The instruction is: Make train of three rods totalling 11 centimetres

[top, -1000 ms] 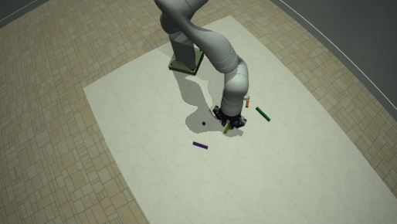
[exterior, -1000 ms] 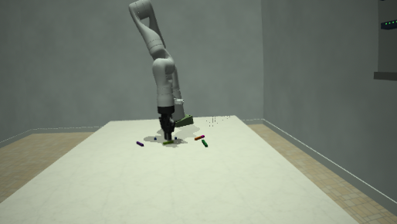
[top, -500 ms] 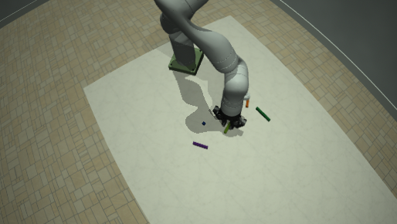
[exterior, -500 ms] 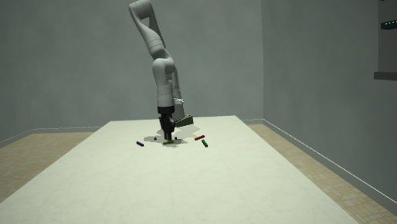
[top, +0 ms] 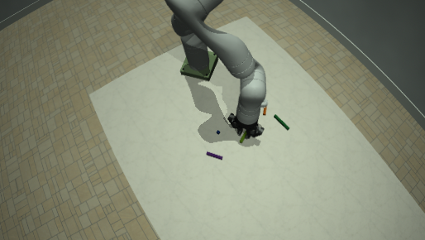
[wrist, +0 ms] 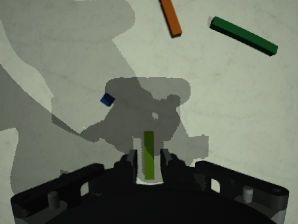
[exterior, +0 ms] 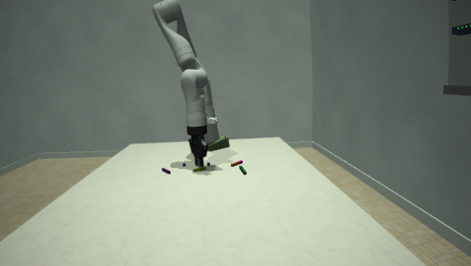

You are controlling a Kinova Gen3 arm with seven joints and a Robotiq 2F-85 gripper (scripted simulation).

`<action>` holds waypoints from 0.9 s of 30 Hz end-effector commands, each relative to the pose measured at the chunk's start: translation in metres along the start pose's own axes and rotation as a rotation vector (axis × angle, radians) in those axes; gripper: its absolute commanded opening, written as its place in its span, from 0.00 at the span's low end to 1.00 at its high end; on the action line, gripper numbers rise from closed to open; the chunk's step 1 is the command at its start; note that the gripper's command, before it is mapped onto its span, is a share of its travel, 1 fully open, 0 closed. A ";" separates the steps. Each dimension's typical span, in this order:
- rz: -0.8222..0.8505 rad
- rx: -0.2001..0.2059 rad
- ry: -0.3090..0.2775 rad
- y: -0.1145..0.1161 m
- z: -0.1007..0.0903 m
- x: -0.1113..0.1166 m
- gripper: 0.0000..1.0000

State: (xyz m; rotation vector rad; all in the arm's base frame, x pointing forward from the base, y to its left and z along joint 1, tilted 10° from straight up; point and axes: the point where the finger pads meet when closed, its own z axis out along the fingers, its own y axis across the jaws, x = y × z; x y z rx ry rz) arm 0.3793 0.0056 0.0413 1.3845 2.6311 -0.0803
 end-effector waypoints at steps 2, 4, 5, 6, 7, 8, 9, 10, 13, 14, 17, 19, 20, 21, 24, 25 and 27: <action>0.000 -0.001 -0.001 0.000 0.000 0.000 0.24; 0.000 -0.001 -0.001 0.000 0.001 0.000 0.24; 0.000 -0.001 -0.001 0.000 0.001 0.000 0.24; 0.000 -0.001 -0.001 0.000 0.002 0.000 0.24; 0.000 -0.001 -0.001 0.000 0.002 0.000 0.24; 0.000 -0.001 -0.001 0.000 0.002 0.000 0.24; 0.000 -0.001 -0.001 0.000 0.002 0.000 0.24; 0.000 -0.001 -0.001 0.000 0.003 0.000 0.24; 0.000 -0.001 -0.001 0.000 0.006 0.000 0.24; 0.000 -0.001 -0.001 0.000 0.007 0.000 0.24; 0.000 -0.001 -0.001 0.000 0.010 0.000 0.24; 0.000 -0.001 -0.001 0.000 0.012 0.000 0.24; 0.000 -0.001 -0.001 0.000 0.013 0.000 0.24; 0.000 -0.001 -0.001 0.000 0.014 0.000 0.24; 0.000 -0.001 -0.001 0.000 0.015 0.000 0.24; 0.000 -0.001 -0.001 0.000 0.015 0.000 0.24; 0.000 -0.001 -0.001 0.000 0.016 0.000 0.24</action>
